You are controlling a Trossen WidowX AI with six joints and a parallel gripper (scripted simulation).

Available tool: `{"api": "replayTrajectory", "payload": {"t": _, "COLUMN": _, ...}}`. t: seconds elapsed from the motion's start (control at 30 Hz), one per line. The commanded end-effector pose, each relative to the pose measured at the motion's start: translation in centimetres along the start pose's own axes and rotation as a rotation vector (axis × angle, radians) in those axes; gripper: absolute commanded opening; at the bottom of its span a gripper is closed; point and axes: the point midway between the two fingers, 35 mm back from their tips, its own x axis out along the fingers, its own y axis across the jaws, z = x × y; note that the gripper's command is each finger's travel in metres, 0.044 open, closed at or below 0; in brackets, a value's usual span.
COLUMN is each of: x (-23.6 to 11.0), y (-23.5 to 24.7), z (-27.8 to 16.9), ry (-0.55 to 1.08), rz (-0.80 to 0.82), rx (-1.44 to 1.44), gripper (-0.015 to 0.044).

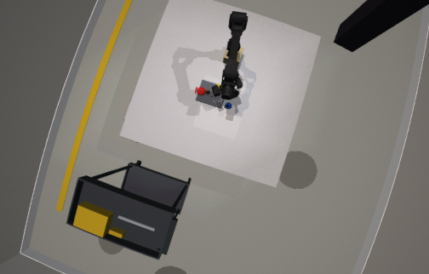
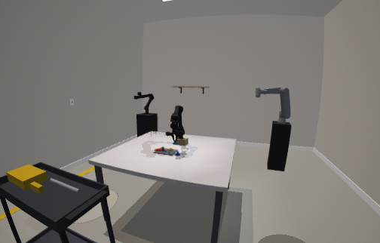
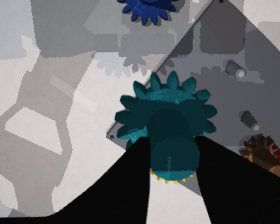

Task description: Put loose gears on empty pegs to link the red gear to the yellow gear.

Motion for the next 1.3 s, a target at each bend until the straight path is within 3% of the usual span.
{"api": "replayTrajectory", "payload": {"t": 0.0, "x": 0.4, "y": -1.0, "z": -0.2, "ry": 0.002, "rz": -0.005, "rx": -0.005, "gripper": 0.0000}}
{"api": "replayTrajectory", "payload": {"t": 1.27, "x": 3.9, "y": -9.4, "z": -4.1, "ry": 0.002, "rz": -0.002, "rx": -0.033, "gripper": 0.0000}}
